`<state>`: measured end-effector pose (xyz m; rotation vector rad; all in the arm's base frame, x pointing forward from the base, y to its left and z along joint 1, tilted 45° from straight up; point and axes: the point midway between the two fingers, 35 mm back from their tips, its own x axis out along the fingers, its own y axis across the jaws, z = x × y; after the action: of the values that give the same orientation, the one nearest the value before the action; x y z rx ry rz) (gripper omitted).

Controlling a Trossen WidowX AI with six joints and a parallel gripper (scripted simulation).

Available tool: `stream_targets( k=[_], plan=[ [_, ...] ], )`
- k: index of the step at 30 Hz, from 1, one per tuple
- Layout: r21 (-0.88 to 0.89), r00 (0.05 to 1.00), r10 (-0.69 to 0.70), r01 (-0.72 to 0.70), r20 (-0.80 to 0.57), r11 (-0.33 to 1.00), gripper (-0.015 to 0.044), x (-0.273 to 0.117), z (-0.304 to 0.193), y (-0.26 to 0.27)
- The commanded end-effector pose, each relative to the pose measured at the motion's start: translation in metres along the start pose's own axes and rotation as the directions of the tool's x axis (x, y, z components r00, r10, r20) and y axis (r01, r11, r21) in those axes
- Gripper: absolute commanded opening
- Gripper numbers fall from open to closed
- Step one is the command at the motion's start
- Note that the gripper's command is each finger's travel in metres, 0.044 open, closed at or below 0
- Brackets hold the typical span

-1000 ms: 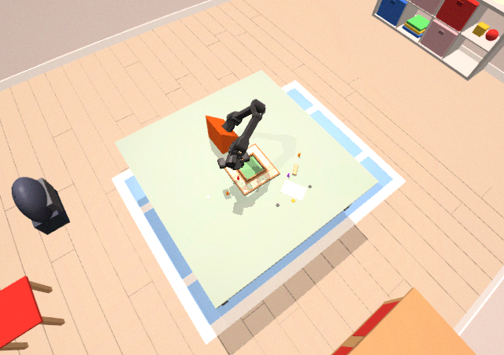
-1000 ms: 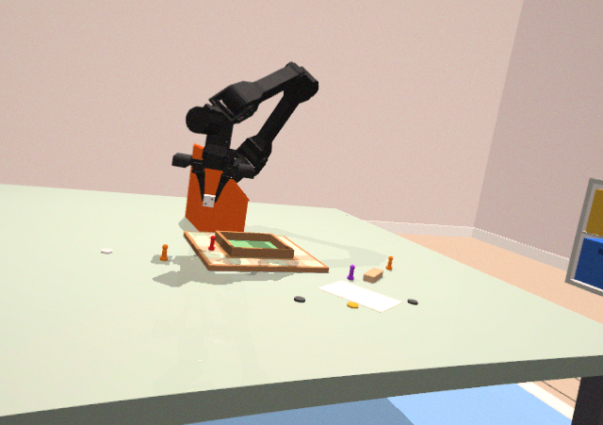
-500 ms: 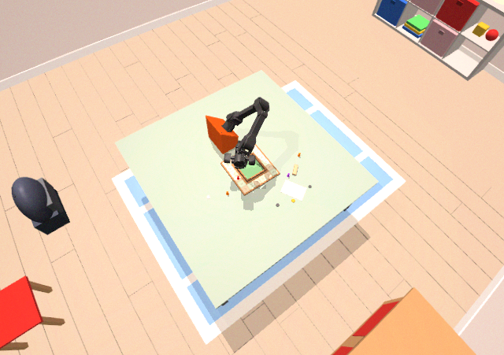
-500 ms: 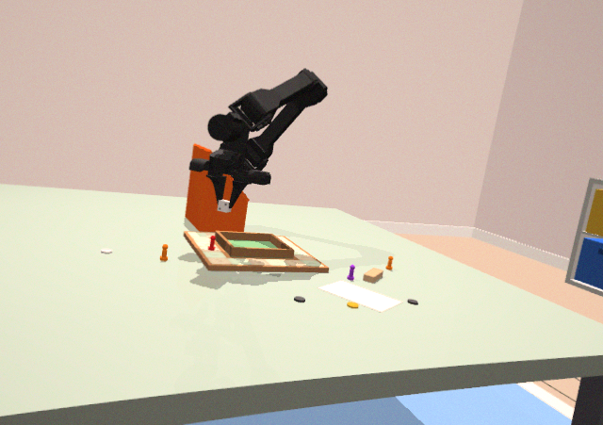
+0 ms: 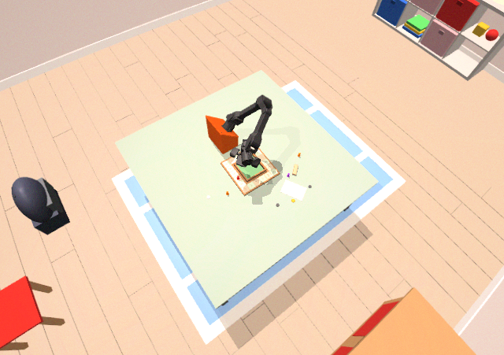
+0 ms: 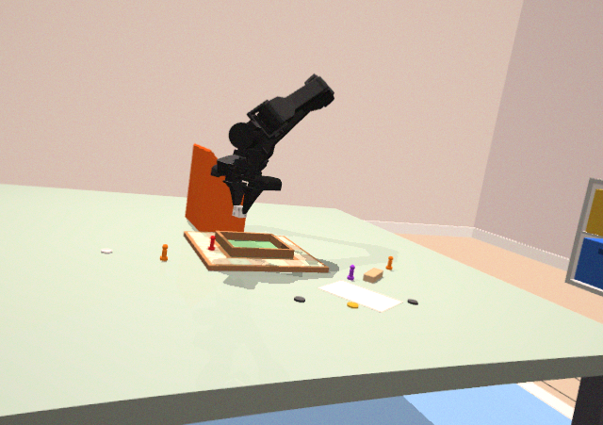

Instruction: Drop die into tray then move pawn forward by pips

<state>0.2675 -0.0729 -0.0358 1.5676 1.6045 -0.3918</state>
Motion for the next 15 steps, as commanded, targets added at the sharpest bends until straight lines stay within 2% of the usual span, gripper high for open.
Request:
stream_targets(
  k=[1,15],
  plan=[
    [0.123,1.0,0.007,-0.007,-0.002,0.992,0.0,0.002,-0.012,0.007],
    [0.448,1.0,0.011,0.0,-0.022,0.894,0.0,0.011,-0.042,0.019]
  ],
)
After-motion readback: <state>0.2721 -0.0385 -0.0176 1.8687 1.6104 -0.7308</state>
